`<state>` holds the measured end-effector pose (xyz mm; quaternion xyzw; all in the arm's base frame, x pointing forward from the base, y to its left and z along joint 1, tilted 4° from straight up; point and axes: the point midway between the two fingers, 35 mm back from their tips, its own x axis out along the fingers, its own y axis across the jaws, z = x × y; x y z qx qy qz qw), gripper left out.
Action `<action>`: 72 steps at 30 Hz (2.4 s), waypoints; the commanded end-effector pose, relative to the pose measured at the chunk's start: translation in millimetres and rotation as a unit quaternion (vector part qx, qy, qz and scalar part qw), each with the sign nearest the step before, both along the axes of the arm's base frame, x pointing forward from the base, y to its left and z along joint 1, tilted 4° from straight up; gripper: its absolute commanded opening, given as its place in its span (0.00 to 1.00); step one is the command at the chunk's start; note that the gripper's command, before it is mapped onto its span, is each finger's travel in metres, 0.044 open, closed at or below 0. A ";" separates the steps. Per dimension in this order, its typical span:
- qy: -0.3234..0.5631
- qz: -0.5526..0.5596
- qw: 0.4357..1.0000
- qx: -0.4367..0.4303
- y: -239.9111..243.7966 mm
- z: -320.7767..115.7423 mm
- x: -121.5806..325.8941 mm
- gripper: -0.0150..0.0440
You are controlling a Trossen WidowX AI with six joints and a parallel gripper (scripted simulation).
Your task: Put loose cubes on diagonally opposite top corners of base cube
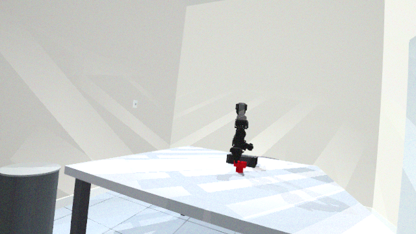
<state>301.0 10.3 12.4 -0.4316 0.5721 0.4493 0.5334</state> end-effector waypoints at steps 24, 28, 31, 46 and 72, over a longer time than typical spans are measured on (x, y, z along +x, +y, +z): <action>-0.005 0.000 1.000 0.000 0.5 39.7 4.1 0.60; -0.005 0.000 1.000 0.000 0.6 45.2 4.3 0.60; -0.005 0.000 1.000 0.000 0.6 49.4 4.6 0.60; -0.003 0.001 1.000 0.000 0.7 64.6 4.7 0.78; 0.000 0.001 1.000 0.006 143.6 72.5 -18.3 0.93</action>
